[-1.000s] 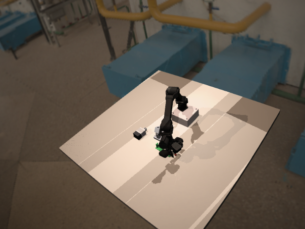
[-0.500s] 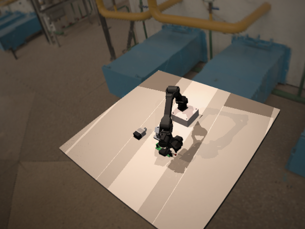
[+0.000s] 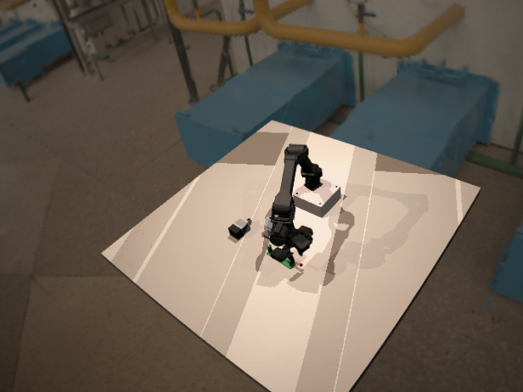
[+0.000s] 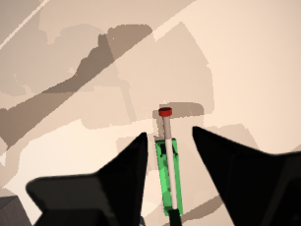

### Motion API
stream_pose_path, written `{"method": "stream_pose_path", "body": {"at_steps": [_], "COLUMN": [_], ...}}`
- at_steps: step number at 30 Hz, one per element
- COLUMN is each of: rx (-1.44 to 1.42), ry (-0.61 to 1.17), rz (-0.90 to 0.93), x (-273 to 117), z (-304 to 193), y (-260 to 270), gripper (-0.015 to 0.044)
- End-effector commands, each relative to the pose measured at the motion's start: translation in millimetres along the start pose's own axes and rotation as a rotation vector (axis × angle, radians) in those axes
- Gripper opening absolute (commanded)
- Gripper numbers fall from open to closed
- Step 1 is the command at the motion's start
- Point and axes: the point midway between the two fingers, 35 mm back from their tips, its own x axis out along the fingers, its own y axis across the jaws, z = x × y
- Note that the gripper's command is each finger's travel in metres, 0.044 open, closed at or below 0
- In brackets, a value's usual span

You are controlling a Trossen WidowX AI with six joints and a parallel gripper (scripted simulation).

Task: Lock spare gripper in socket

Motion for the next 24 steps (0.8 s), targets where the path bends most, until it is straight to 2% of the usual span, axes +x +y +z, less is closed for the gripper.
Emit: {"method": "stream_pose_path", "body": {"at_steps": [1,7,12,14,18,24], "rx": [0.0,0.001,0.001,0.001,0.004,0.004], "ry": [0.0,0.001,0.001,0.011,0.066,0.075], "rz": [0.0,0.001,0.002,0.004,0.021,0.025], "x": [-10.5,-24.4,-16.2,-25.0,-75.3,-84.1], "z": [2.2,5.2,3.6,-3.2,-42.3,-49.1], "y": [-0.3,-0.9,-0.8,-2.2,-3.8,-2.9], "gripper": [0.02,0.02,0.0331,0.0279,0.018,0.018]}}
